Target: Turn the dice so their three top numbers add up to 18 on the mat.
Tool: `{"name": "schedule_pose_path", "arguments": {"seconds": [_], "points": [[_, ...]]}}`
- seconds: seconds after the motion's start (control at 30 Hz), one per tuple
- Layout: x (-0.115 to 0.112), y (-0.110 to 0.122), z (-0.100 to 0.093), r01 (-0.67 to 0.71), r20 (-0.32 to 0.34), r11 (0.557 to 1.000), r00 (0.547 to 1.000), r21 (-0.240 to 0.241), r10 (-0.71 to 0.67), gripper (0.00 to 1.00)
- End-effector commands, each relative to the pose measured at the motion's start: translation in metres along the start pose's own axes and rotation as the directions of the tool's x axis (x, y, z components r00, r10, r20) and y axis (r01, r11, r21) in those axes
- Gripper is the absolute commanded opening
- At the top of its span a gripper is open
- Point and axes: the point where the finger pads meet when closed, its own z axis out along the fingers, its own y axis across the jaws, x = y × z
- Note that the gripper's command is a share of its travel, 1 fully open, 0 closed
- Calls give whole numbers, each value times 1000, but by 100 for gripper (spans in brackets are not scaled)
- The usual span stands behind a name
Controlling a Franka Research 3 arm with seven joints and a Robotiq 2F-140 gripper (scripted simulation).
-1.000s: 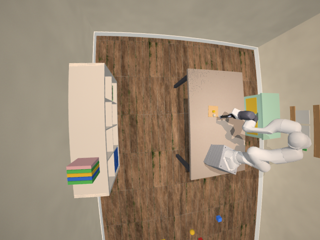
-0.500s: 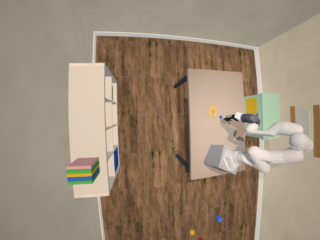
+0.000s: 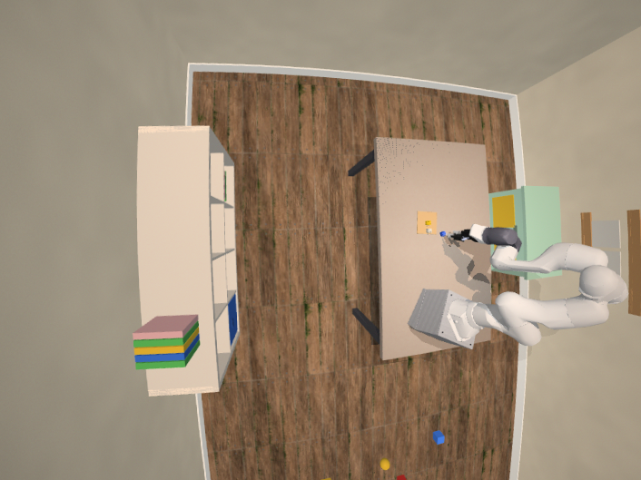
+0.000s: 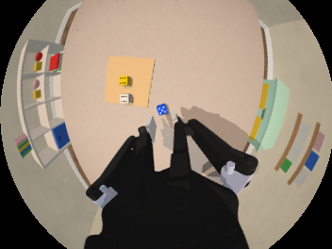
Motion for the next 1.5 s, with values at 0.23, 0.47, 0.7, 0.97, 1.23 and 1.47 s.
{"name": "schedule_pose_path", "arguments": {"seconds": [0.23,0.47,0.7,0.97,1.23,1.47], "points": [[0,-2,0,23,1,1000,1000,7,-23,25],[0,-2,0,23,1,1000,1000,7,-23,25],[0,-2,2,23,1,1000,1000,7,-23,25],[0,-2,7,23,0,1000,1000,7,-23,25],[0,-2,17,23,0,1000,1000,7,-23,25],[0,-2,25,23,0,1000,1000,7,-23,25]]}}
